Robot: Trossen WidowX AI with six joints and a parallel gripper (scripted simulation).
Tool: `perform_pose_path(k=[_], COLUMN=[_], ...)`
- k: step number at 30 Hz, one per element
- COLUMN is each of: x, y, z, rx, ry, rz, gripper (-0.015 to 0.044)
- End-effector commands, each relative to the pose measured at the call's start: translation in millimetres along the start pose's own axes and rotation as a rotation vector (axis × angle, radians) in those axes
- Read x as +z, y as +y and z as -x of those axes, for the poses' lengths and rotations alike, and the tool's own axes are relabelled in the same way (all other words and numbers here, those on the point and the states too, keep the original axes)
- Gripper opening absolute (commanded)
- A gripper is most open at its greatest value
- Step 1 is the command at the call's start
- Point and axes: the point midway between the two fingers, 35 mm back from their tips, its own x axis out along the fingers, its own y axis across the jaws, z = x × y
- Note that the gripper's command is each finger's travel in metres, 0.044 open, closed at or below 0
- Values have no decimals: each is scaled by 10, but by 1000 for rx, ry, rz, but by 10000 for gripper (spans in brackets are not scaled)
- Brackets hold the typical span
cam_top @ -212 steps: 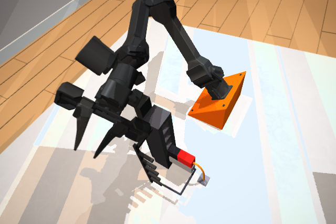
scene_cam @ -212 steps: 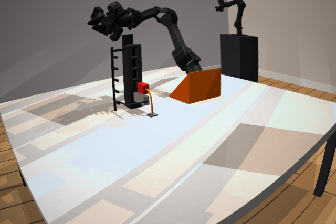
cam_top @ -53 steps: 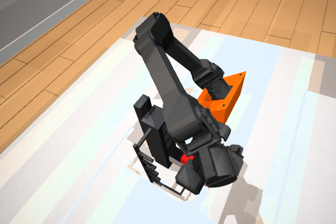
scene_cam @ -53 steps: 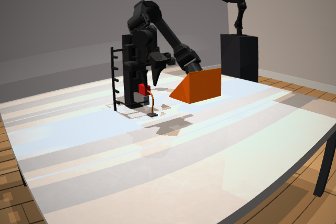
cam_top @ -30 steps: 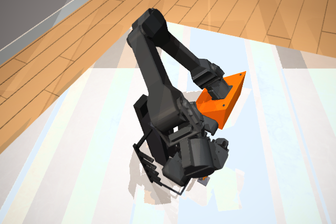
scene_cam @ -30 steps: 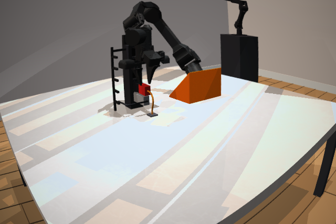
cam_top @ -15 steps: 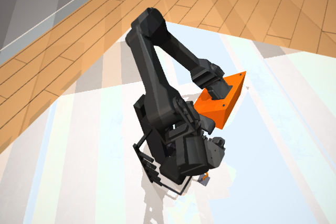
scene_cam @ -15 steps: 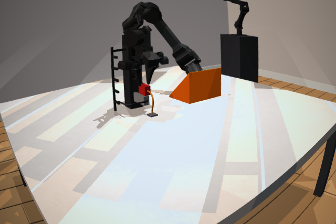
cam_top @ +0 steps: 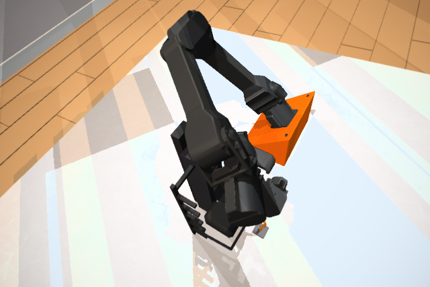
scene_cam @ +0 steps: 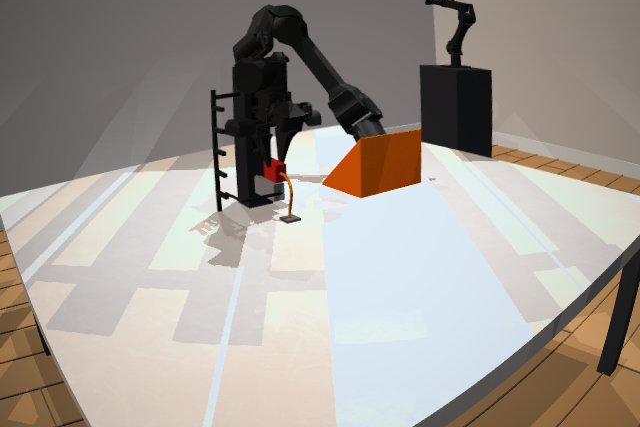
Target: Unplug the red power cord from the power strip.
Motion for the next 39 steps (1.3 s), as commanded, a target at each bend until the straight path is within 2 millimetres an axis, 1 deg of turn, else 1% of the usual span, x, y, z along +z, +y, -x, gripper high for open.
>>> perform_pose_path(k=[1,6,10,31,34,39], x=[-1,1,38,377,294,286], y=[-4,-5,-9,-26,-9,-8], z=[2,2,4,29,7,6], rx=[-2,-2,-2,-1,0,0], ry=[0,0,0,-2,4,4], rz=[-2,-2,-2,1,4,4], gripper=[28,0,0,0,79,210])
